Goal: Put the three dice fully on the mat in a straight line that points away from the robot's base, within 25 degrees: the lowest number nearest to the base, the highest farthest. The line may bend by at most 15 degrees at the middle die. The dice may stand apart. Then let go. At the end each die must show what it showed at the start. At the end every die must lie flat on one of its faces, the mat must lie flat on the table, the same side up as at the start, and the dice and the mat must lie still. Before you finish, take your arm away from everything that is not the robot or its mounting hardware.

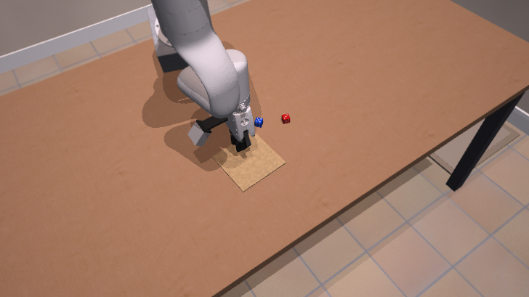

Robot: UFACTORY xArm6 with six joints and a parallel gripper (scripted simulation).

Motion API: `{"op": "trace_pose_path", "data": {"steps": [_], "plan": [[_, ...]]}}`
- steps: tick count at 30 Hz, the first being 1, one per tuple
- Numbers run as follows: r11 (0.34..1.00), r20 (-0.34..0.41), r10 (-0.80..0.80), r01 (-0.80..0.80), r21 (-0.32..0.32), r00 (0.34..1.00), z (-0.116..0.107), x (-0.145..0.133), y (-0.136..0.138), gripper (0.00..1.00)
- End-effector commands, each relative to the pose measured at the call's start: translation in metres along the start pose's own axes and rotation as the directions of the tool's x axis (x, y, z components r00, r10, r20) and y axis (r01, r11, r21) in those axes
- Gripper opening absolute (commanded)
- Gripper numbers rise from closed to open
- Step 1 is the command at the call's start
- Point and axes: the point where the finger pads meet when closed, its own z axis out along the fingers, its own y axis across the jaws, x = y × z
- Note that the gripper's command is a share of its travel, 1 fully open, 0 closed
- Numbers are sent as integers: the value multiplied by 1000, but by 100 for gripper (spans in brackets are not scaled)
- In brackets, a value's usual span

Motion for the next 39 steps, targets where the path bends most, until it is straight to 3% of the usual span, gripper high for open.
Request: {"op": "trace_pose_path", "data": {"steps": [1,11,24,39], "plan": [[1000,0,0,0,2,1000,0,0,-1,15],[1000,0,0,0,2,1000,0,0,-1,15],[1000,0,0,0,2,1000,0,0,-1,36],[1000,0,0,0,2,1000,-1,0,-1,36]]}}
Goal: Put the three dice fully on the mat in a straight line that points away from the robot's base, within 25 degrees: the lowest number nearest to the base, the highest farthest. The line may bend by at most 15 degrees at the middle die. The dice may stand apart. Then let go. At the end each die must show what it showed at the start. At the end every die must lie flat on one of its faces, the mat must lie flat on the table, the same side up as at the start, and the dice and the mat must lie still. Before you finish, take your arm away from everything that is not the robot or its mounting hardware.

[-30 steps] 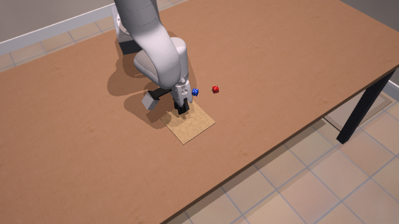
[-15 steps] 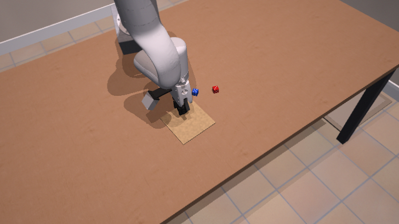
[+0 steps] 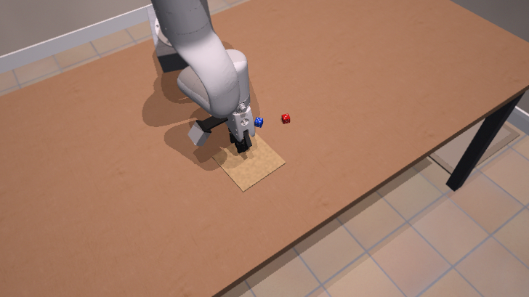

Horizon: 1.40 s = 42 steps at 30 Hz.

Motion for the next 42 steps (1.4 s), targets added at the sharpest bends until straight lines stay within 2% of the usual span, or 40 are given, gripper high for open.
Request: {"op": "trace_pose_path", "data": {"steps": [1,11,42], "plan": [[1000,0,0,0,2,1000,-1,0,-1,36],[1000,0,0,0,2,1000,-8,0,-1,36],[1000,0,0,0,2,1000,-57,0,-1,36]]}}
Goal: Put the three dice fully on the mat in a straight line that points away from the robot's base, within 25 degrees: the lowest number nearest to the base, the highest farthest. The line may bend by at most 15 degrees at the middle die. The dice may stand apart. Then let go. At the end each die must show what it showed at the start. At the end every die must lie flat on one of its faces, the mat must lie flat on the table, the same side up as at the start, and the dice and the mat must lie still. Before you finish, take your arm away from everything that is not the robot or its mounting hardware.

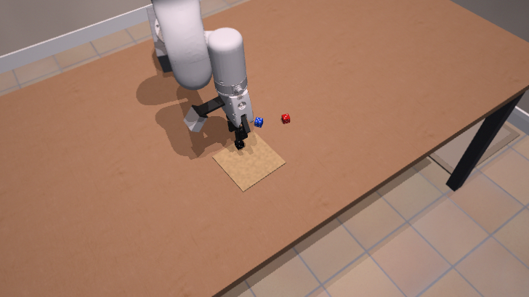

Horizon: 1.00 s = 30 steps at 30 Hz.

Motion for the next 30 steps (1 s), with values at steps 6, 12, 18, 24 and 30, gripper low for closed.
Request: {"op": "trace_pose_path", "data": {"steps": [6,12,18,24,30], "plan": [[999,-3,-2,2,-42,1000,-19,0,-2,36],[999,-3,-2,2,-42,1000,-31,0,-2,36],[999,-3,-2,2,-42,1000,-37,0,-2,36],[999,-3,-2,2,-42,1000,-40,0,-3,36],[999,-3,-2,2,-42,1000,-41,0,-3,100]]}}
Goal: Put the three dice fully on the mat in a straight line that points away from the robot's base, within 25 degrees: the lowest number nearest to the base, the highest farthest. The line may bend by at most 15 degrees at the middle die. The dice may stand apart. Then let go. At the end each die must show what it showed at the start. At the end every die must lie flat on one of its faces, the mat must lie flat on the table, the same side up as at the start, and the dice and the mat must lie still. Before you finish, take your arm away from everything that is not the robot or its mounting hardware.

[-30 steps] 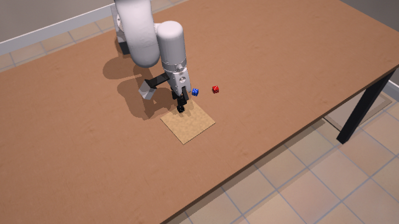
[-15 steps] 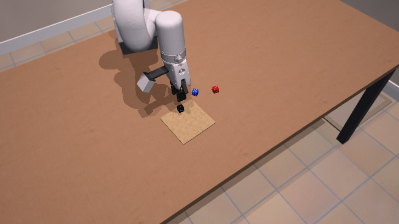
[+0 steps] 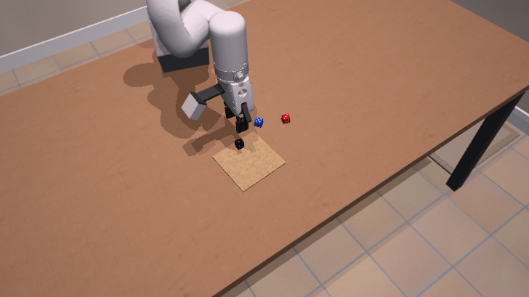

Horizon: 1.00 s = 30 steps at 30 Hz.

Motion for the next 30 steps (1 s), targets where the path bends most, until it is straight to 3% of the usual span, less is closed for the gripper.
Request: {"op": "trace_pose_path", "data": {"steps": [1,20,23,30], "plan": [[1000,18,-2,3,-23,1000,-1,1,-2,100],[1000,18,-8,8,-23,1000,-1,1,-2,100],[983,31,-181,182,-37,983,2,-21,-2,100],[911,46,-409,411,-43,911,5,-49,0,100]]}}
